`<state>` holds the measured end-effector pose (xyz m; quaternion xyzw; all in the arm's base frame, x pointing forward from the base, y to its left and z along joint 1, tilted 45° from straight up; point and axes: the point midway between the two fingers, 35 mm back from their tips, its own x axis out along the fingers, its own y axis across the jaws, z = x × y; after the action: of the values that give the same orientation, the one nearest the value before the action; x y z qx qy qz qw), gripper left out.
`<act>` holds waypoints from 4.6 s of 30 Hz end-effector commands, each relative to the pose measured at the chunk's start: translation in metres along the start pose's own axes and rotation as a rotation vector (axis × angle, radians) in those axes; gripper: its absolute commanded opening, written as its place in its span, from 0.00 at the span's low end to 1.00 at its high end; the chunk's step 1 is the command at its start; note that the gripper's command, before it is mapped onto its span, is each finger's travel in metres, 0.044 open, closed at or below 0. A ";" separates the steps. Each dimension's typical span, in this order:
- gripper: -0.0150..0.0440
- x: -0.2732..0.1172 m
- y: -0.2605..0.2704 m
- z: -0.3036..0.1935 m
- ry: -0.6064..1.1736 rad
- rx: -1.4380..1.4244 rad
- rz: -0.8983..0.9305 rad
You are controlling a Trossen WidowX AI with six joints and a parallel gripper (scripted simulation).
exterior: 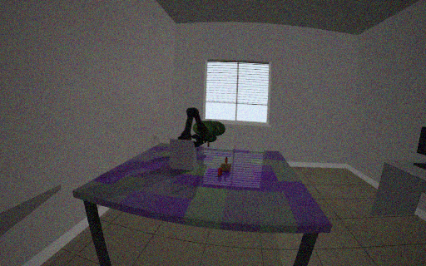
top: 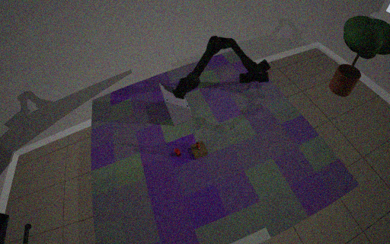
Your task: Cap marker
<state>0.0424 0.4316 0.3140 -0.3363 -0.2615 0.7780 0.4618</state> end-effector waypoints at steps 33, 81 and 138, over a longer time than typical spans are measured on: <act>0.65 -0.318 0.118 -0.377 0.860 1.369 -0.421; 0.65 -0.431 0.391 -0.415 0.316 2.860 -0.926; 0.25 -0.430 0.392 -0.417 0.317 2.860 -0.927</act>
<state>0.2946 -0.0726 -0.1216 0.4191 0.6688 0.1176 0.6026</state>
